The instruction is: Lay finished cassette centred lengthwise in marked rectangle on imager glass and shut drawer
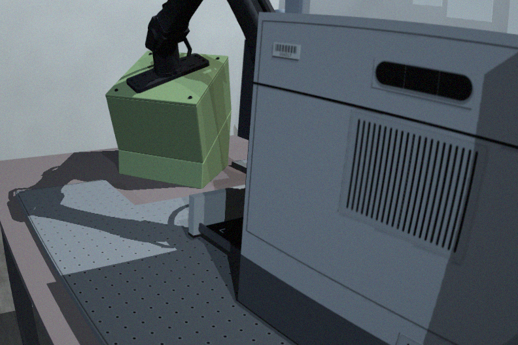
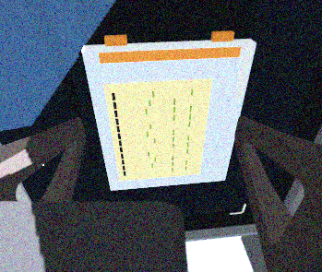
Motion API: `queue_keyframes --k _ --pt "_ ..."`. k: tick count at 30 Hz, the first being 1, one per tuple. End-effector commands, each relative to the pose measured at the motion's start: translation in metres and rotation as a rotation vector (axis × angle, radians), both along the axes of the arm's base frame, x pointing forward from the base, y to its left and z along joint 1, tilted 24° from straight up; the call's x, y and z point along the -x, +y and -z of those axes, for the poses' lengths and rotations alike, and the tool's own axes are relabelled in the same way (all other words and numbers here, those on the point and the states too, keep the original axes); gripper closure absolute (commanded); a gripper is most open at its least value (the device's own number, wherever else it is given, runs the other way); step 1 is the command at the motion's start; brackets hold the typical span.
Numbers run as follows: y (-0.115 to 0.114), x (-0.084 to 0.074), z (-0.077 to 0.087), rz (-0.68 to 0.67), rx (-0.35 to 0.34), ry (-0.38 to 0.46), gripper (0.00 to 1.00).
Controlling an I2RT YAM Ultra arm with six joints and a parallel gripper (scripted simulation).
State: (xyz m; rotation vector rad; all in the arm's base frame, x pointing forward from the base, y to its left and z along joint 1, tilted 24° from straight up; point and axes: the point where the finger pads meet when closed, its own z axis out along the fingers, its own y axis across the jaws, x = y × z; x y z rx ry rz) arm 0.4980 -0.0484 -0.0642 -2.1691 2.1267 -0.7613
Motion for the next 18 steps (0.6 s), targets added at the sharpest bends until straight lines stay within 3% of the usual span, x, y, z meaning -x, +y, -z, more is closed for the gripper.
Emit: queue_keyframes --k 1,18 --pt "0.012 0.005 -0.011 -0.015 -0.017 -0.003 0.09" --pt "0.016 0.013 -0.029 -0.011 -0.006 -0.003 0.09"
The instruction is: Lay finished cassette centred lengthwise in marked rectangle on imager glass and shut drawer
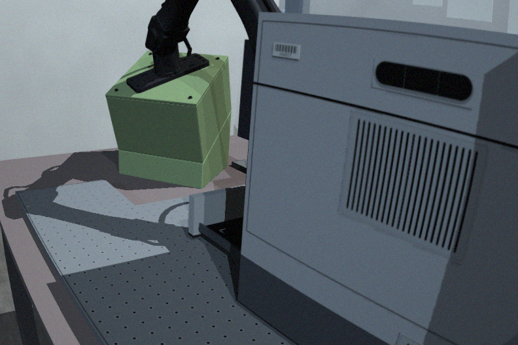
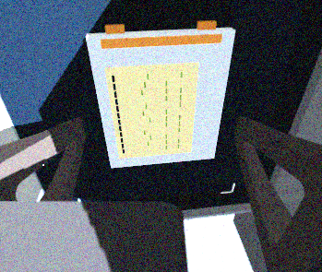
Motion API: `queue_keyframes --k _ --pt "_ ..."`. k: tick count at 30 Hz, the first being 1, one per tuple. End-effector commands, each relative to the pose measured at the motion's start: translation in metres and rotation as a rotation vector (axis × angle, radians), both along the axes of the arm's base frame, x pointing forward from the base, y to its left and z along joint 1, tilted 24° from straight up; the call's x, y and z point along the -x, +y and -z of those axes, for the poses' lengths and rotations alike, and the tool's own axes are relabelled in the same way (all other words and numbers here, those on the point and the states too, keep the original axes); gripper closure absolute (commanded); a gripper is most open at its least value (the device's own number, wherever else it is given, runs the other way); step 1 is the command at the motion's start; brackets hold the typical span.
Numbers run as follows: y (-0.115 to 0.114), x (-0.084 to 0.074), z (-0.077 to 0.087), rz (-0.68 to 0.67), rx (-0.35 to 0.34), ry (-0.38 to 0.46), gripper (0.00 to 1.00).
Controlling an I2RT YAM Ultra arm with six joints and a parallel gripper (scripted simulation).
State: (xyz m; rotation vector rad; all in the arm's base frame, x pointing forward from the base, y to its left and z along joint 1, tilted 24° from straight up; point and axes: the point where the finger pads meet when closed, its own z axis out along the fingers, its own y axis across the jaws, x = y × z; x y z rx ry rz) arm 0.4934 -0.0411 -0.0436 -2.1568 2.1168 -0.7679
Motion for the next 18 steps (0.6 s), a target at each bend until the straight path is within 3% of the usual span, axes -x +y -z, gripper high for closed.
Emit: queue_keyframes --k 1,18 --pt "0.009 0.009 -0.010 -0.009 -0.001 0.011 0.09" --pt "0.015 0.016 -0.027 -0.009 -0.001 0.011 0.09"
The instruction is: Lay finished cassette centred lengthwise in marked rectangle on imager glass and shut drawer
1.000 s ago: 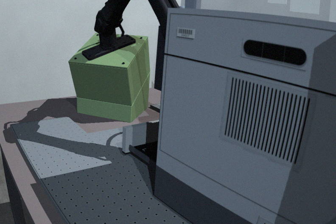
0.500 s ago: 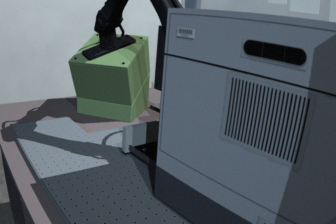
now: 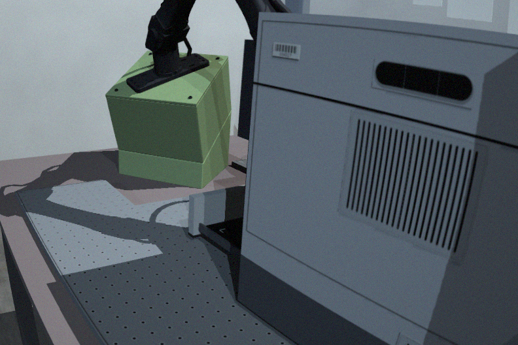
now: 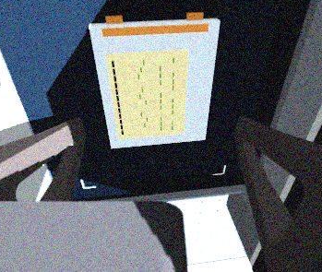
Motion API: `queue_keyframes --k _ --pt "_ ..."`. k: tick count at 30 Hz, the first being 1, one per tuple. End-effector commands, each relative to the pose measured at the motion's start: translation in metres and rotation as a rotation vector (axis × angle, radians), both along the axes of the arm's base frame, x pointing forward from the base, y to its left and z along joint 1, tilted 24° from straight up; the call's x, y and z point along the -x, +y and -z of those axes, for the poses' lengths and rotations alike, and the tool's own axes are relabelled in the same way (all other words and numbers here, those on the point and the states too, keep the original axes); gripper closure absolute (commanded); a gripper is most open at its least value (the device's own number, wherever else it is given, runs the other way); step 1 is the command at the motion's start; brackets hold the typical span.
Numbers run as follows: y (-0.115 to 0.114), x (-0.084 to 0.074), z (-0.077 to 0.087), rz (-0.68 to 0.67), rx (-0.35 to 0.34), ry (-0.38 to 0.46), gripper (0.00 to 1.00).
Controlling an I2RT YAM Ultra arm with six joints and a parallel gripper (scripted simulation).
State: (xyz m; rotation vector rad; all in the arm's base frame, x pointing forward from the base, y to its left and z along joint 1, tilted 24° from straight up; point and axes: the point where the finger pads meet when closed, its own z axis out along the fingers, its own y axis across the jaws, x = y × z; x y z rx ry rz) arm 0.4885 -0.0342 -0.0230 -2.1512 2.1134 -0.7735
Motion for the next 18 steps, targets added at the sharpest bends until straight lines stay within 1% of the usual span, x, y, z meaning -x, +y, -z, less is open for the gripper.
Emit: queue_keyframes --k 1,18 --pt "0.009 0.012 -0.008 -0.008 0.000 0.018 0.09" --pt "0.015 0.019 -0.025 -0.008 0.000 0.017 0.09"
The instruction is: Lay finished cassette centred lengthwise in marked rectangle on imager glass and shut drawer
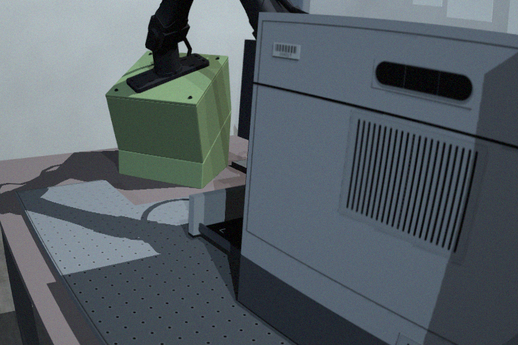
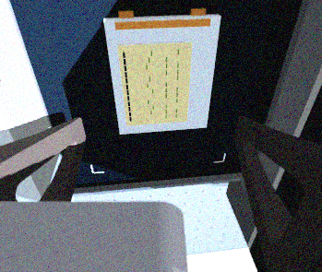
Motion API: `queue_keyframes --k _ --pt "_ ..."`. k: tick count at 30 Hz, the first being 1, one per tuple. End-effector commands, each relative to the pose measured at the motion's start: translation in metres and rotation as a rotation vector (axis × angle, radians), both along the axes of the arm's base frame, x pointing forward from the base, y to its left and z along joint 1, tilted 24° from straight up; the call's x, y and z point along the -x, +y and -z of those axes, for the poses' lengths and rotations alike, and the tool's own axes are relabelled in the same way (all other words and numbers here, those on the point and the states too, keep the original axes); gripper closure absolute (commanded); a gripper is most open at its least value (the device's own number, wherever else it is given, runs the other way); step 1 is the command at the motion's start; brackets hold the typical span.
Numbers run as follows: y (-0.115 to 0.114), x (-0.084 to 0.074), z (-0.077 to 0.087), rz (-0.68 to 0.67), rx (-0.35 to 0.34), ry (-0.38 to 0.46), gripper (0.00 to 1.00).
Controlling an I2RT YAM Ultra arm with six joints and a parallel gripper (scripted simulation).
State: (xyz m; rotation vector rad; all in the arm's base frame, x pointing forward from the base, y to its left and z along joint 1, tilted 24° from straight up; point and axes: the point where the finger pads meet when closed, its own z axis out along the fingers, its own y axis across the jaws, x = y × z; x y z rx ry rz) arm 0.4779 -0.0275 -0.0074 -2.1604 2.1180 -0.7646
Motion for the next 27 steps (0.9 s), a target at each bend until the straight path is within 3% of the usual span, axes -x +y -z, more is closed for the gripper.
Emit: queue_keyframes --k 1,7,27 --pt "0.0087 0.0088 -0.0107 -0.008 0.000 0.007 0.09" --pt "0.0080 0.0110 -0.0040 -0.008 0.000 0.024 0.09" --pt "0.0079 0.0111 -0.0037 -0.008 0.000 0.025 0.09"
